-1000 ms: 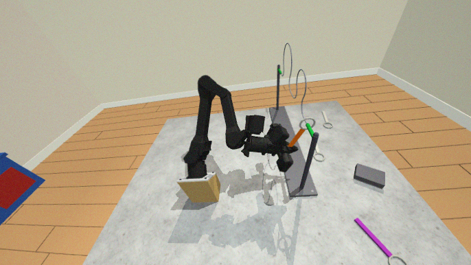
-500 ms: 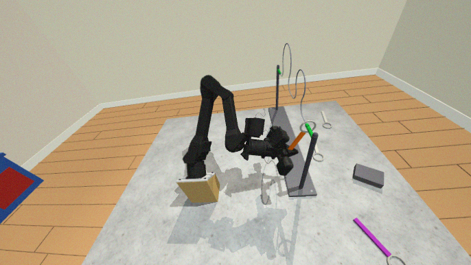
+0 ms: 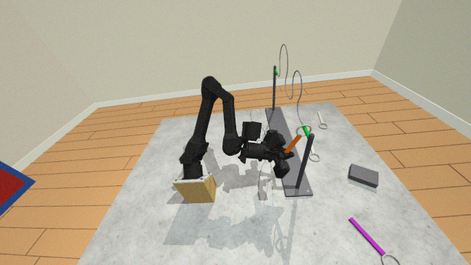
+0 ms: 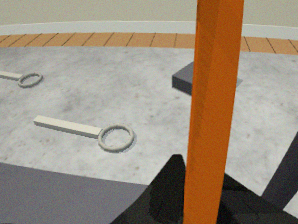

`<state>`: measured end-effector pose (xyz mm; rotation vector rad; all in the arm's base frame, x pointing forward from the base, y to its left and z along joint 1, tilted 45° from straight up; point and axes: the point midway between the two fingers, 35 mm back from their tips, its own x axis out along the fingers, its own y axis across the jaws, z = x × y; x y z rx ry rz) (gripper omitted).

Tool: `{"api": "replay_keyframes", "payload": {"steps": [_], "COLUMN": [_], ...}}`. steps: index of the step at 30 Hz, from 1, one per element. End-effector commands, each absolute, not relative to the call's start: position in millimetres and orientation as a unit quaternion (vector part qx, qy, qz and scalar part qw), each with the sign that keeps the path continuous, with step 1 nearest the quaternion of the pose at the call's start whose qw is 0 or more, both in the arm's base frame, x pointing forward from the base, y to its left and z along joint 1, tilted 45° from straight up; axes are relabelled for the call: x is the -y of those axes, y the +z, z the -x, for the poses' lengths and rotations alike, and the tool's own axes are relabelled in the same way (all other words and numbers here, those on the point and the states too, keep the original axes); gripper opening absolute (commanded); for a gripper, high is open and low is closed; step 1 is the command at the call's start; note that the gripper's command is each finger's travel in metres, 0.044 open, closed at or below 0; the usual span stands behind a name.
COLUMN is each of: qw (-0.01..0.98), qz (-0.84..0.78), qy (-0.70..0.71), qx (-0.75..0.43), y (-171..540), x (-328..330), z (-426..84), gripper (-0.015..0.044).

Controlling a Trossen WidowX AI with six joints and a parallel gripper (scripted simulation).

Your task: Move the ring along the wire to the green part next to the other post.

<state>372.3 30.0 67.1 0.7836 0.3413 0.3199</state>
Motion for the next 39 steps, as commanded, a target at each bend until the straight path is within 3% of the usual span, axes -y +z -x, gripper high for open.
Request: {"api": "replay_keyframes", "payload": {"steps": [1,25,36,39], "qw": [0.897,0.897,0.897,0.897], "qz": [-0.381,-0.381,-0.379,-0.379], "qy": [0.152,0.152,0.154,0.154], "qx": [-0.168,-0.168,-0.167,-0.167], "y": [63.9,63.9,64.8,66.0], "x": [-31.2,-31.2,-30.7,-27.7], "z": [-372.0,-372.0,-371.4,-366.1], "gripper": [-0.0150,-0.0150,0.0139,0.0160]}}
